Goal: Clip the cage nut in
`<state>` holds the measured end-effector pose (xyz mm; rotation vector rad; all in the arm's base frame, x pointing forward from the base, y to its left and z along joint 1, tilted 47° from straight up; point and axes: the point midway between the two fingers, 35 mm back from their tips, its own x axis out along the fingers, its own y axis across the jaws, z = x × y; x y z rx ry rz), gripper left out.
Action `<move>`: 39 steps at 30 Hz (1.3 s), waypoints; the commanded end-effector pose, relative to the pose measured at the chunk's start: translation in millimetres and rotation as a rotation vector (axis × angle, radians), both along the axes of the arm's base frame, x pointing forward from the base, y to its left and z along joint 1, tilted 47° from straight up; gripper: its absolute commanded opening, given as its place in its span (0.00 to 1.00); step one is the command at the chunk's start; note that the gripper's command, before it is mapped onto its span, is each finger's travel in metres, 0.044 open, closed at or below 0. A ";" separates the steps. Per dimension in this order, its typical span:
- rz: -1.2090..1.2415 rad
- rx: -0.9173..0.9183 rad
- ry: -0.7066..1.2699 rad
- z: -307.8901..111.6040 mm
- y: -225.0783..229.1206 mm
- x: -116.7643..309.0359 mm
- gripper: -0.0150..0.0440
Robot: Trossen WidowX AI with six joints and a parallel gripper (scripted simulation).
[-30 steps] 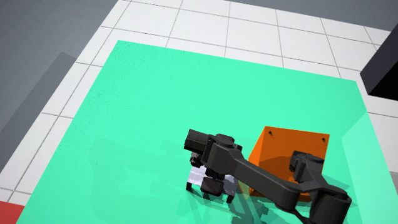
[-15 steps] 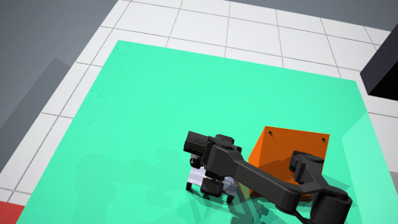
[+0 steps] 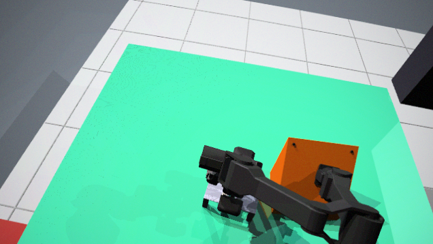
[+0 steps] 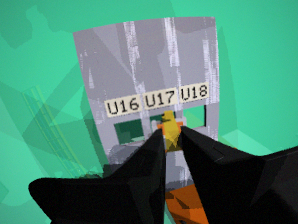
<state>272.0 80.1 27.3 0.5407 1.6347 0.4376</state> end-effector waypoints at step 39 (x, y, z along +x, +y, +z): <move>0.009 -0.079 0.002 1.2 4.5 0.5 0.31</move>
